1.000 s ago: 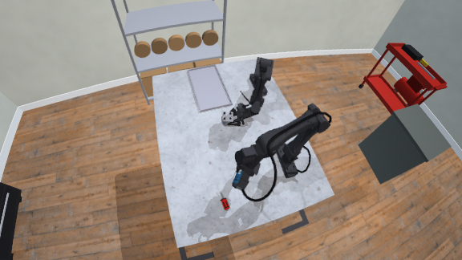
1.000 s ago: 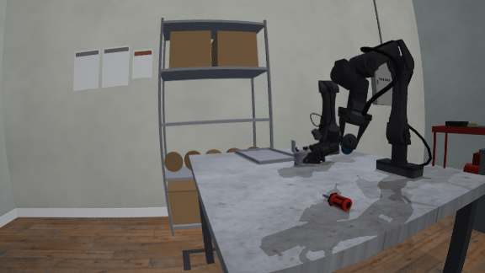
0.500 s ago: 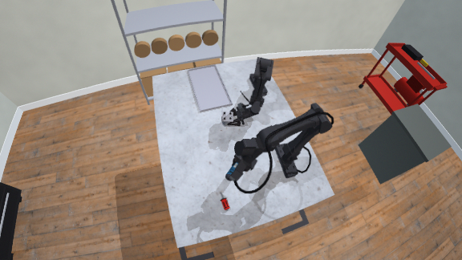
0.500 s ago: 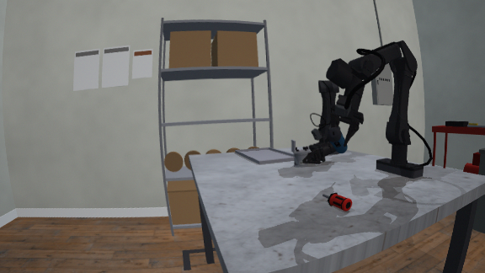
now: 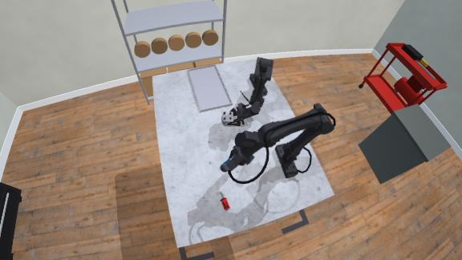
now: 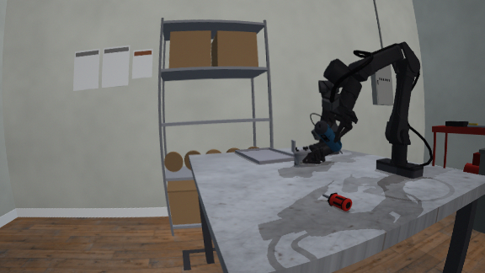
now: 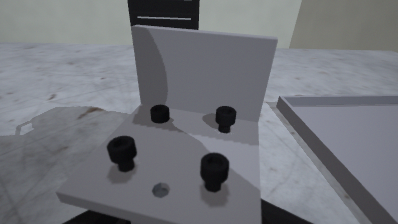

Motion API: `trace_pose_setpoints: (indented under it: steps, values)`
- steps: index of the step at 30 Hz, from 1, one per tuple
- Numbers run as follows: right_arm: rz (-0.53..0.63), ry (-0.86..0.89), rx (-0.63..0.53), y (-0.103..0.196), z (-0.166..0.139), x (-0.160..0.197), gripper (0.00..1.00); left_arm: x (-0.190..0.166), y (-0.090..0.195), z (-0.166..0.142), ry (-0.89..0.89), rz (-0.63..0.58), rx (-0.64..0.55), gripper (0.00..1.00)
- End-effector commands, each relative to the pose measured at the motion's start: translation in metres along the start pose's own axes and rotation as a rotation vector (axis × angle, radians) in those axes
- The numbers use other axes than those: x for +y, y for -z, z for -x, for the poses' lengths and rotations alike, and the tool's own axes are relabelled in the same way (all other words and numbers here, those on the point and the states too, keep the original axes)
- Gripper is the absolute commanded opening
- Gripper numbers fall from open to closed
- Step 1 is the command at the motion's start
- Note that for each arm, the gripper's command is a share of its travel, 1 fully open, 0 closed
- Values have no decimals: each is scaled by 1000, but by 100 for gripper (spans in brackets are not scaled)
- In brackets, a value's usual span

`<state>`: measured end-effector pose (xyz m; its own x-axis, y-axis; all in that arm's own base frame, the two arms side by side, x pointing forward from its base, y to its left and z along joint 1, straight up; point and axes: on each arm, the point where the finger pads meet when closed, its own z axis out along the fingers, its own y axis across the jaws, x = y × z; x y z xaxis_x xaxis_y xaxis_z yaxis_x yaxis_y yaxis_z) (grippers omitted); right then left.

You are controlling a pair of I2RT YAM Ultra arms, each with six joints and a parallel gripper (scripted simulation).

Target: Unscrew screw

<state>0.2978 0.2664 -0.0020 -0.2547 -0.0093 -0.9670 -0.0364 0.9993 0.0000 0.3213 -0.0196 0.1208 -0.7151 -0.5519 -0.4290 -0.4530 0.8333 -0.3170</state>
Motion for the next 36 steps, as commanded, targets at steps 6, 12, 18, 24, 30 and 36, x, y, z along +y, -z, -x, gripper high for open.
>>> trace_pose_setpoints:
  steps: [6, 12, 18, 24, 30, 36]
  values:
    - [1, -10, -5, 0, 3, 1, 59, -39, 22, 34, -95, -139, -167, 42]
    - [1, -10, -5, 0, 3, 1, 59, -49, 16, 11, -173, -175, -151, 42]
    - [1, -10, -5, 0, 3, 1, 59, -73, 25, 6, -265, -246, -197, 42]
    - [1, -10, -5, 0, 3, 1, 59, -84, 36, 18, -279, -278, -247, 42]
    - [1, -10, -5, 0, 3, 1, 59, -100, 40, -2, -366, -339, -256, 42]
    - [1, -10, -5, 0, 3, 1, 59, -119, 49, -13, -452, -409, -297, 42]
